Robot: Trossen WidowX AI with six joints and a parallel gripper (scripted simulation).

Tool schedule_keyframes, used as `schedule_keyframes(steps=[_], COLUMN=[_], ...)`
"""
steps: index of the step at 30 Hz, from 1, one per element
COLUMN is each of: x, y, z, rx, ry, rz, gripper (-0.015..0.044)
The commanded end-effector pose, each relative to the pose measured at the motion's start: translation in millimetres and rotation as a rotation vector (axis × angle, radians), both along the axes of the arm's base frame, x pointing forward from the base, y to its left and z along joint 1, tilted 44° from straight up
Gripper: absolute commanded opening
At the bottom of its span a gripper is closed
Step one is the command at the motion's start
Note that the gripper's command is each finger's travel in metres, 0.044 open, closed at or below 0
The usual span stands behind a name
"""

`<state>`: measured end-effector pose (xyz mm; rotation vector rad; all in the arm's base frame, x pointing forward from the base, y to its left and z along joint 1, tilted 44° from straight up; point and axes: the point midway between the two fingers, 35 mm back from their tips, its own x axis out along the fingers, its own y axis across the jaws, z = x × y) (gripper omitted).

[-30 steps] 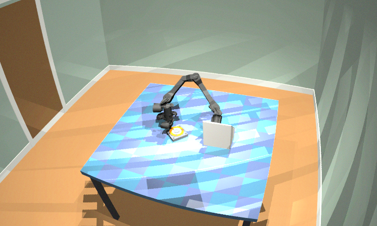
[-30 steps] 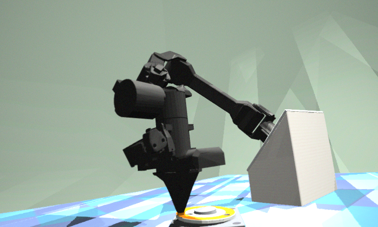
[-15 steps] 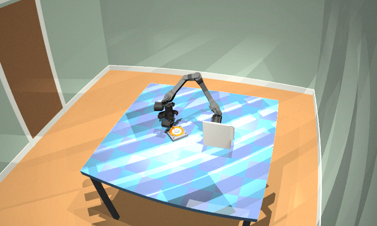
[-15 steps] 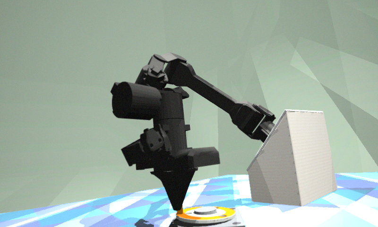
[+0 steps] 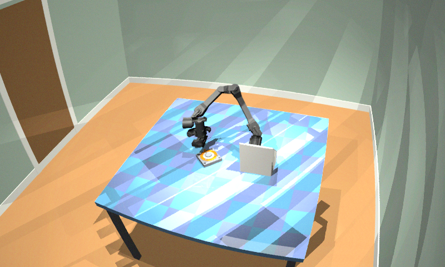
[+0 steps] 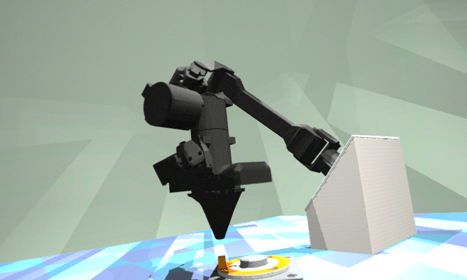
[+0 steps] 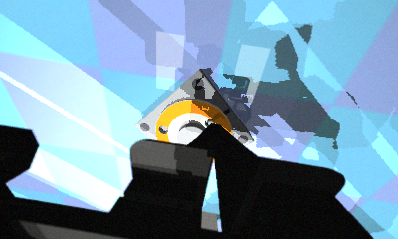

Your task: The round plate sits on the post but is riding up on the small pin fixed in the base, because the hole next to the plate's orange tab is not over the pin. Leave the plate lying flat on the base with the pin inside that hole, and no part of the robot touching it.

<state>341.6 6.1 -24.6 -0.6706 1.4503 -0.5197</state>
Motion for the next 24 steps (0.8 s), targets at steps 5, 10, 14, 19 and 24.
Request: schedule_keyframes(steps=[5,10,14,19,24], x=[-0.2,-0.2,-0.2,-0.2,-0.2], y=[6.5,6.5,6.5,6.5,6.5], z=[5.8,5.8,5.8,5.8,5.8], rx=[0.003,0.003,0.003,0.003,0.003], ry=[-0.008,-0.008,-0.008,-0.008,-0.008], rz=[0.006,0.006,0.006,0.006,0.006], gripper=[0.0000,0.0000,0.0000,0.0000,0.0000])
